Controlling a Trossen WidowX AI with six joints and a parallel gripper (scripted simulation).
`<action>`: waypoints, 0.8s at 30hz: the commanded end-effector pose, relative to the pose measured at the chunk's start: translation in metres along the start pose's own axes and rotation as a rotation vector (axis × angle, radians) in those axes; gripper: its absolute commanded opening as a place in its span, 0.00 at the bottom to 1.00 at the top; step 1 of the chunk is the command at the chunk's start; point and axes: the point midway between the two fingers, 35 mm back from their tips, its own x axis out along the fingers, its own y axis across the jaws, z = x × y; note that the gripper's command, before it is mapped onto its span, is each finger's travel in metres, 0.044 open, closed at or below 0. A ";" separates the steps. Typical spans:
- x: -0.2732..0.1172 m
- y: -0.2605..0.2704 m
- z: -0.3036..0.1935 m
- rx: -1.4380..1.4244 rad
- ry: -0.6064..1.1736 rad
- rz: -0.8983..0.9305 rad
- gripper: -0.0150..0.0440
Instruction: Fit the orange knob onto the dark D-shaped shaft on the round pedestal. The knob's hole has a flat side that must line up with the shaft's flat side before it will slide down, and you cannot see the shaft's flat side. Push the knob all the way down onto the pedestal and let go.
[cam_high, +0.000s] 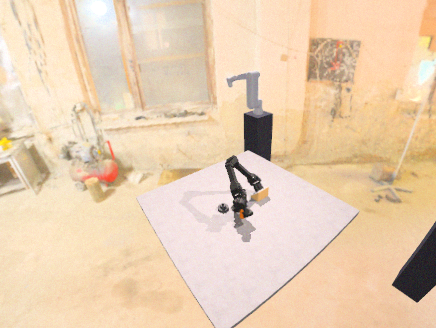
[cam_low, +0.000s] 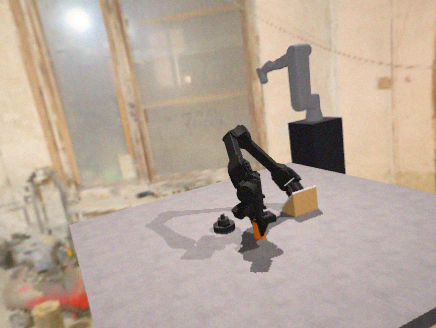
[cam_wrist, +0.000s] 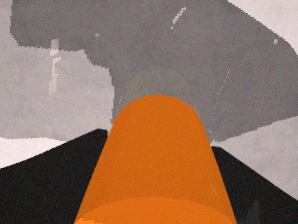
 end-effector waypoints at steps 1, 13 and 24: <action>-0.007 0.001 0.001 -0.005 0.000 -0.002 0.30; -0.073 0.007 0.006 -0.007 0.001 0.005 0.25; -0.136 0.001 -0.001 -0.007 0.003 0.001 0.25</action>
